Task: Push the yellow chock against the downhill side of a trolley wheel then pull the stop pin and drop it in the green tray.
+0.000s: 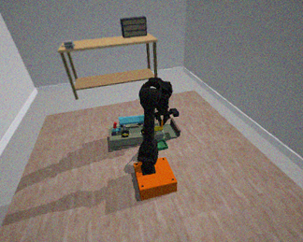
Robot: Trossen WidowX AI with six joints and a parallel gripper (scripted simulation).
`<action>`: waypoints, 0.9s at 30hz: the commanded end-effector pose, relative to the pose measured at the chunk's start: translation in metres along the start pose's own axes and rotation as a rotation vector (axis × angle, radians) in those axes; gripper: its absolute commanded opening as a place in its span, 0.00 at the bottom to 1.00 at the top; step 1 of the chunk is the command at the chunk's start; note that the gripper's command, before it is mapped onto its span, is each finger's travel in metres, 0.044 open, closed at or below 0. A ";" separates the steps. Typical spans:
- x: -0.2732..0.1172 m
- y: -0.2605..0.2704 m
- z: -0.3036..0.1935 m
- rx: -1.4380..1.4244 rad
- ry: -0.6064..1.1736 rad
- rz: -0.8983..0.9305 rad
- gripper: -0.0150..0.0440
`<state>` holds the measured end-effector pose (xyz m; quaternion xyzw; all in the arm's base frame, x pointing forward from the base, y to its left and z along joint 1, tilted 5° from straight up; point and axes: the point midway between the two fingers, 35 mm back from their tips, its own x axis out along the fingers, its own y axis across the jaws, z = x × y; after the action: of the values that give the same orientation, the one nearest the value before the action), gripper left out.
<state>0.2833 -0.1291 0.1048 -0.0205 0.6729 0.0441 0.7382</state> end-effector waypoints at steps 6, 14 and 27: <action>0.022 0.003 -0.001 0.004 0.002 0.006 0.25; 0.020 0.007 -0.001 0.004 0.002 0.006 0.25; 0.018 0.017 0.000 0.004 0.002 0.007 0.25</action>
<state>0.2843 -0.1157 0.0875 -0.0188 0.6726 0.0444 0.7384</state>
